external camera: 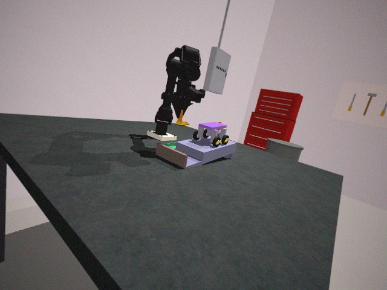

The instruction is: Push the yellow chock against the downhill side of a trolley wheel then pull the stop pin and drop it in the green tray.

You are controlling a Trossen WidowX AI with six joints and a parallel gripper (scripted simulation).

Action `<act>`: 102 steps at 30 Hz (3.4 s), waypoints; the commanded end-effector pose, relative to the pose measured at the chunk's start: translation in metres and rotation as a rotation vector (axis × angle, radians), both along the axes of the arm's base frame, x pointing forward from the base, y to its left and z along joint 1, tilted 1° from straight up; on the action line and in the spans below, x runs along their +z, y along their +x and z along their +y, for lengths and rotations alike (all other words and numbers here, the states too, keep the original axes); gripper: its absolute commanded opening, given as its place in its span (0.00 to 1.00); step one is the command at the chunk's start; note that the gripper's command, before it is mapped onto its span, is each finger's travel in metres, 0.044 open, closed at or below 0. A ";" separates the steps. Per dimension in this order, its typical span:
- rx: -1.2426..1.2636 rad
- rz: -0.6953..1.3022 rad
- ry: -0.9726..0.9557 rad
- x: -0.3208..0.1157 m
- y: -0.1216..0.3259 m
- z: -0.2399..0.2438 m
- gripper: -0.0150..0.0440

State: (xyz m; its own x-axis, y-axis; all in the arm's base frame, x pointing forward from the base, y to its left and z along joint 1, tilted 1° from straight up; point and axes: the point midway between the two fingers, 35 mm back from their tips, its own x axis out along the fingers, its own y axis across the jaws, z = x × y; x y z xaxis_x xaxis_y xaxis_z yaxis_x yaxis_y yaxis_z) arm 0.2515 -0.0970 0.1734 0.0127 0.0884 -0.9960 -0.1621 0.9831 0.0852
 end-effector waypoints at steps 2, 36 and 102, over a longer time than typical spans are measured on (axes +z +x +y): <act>0.008 0.001 0.017 -0.001 0.008 0.001 0.25; 0.008 -0.001 0.018 -0.053 0.034 0.007 0.25; 0.011 -0.002 0.014 -0.063 0.034 0.040 0.58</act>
